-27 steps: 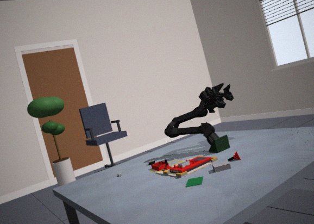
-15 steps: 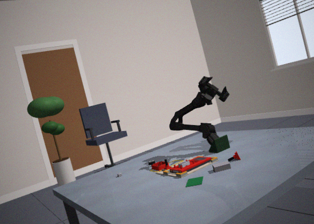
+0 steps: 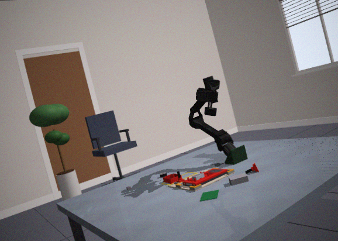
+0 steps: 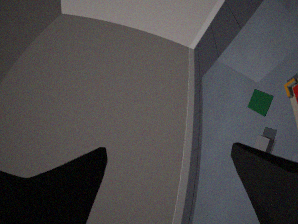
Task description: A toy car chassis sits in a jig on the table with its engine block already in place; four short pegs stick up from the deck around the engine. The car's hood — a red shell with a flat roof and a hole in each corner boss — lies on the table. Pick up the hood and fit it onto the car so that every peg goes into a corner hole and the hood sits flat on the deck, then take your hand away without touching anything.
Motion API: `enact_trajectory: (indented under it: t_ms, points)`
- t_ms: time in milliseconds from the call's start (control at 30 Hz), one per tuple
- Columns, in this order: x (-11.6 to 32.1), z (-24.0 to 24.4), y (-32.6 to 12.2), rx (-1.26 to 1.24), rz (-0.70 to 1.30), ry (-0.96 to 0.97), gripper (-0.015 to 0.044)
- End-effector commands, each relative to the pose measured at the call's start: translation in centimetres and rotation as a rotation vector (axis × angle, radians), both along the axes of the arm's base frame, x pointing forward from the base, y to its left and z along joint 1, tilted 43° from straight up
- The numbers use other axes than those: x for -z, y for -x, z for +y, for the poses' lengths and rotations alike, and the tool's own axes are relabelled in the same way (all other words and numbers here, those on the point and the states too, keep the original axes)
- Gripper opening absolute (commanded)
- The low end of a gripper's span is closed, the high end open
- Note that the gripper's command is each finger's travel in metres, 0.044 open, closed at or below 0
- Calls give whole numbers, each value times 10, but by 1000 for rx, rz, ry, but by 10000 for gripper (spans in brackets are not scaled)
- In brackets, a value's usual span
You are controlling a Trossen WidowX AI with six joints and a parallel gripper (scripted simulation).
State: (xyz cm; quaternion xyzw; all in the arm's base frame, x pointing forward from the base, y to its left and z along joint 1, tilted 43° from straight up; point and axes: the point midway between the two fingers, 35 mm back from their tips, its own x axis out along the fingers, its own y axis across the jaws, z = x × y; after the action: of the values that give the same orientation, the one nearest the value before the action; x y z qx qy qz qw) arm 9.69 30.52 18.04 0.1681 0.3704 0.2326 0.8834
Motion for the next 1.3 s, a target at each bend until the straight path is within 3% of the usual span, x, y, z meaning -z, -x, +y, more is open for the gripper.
enact_trajectory:
  t_ms: [0, 400, 700, 933, 1267]
  points:
    - [7, -23, -72, -28, -168, 456, 440]
    - [20, -108, -175, -207, -82, 1158, 440]
    - [27, -210, -234, -748, 260, 1668, 440]
    - [28, -295, -243, -1276, 569, 1721, 440]
    - [27, -301, -246, -1309, 585, 1714, 440]
